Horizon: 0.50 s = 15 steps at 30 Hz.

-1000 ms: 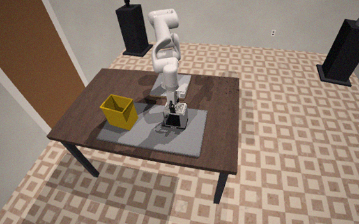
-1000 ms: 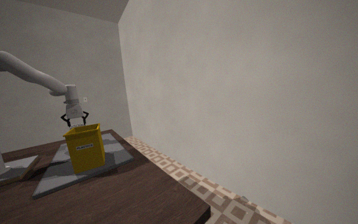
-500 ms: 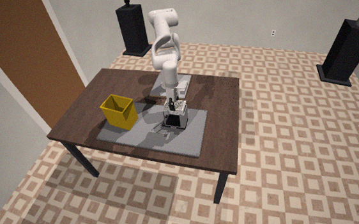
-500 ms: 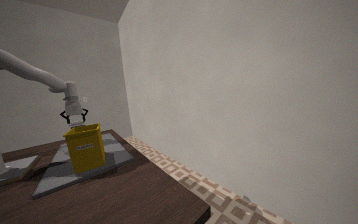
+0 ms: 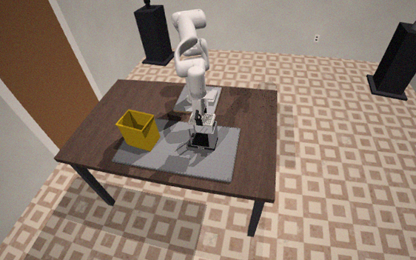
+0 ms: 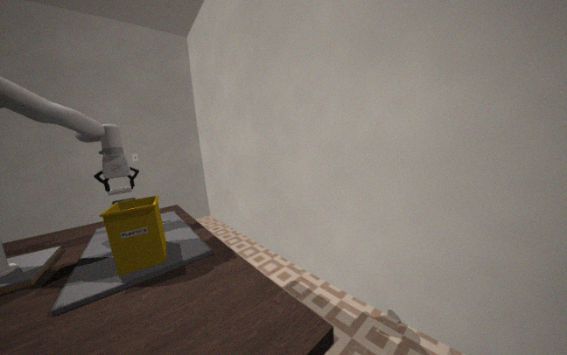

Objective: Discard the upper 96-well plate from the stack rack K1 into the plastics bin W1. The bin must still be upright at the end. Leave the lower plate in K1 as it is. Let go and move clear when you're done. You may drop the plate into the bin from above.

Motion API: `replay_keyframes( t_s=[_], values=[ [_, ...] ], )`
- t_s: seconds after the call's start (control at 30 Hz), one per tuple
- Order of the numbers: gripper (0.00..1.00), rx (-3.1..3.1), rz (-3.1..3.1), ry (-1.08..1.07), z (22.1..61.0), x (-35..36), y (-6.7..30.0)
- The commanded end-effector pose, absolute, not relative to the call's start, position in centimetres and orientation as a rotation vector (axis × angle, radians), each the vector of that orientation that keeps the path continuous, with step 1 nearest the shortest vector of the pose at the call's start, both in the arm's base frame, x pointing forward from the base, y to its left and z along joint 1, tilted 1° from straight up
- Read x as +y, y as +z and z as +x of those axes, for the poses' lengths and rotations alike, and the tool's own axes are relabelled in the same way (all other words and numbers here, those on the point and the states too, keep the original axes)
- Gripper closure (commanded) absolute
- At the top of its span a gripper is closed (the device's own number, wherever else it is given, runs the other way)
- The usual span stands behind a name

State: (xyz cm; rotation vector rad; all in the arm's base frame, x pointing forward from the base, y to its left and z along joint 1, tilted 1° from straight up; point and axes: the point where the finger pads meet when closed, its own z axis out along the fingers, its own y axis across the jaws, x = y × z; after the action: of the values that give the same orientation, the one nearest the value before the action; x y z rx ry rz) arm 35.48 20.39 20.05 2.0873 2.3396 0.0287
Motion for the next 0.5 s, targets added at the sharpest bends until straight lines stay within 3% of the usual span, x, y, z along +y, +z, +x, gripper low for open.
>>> replay_keyframes(
  t_s=[0.0, 0.47],
  values=[
    [1.00, 2.339, 2.087, 0.034, 35.6, 20.4, 20.9],
    [1.00, 2.339, 2.087, 0.034, 35.5, 20.4, 22.9]
  ],
)
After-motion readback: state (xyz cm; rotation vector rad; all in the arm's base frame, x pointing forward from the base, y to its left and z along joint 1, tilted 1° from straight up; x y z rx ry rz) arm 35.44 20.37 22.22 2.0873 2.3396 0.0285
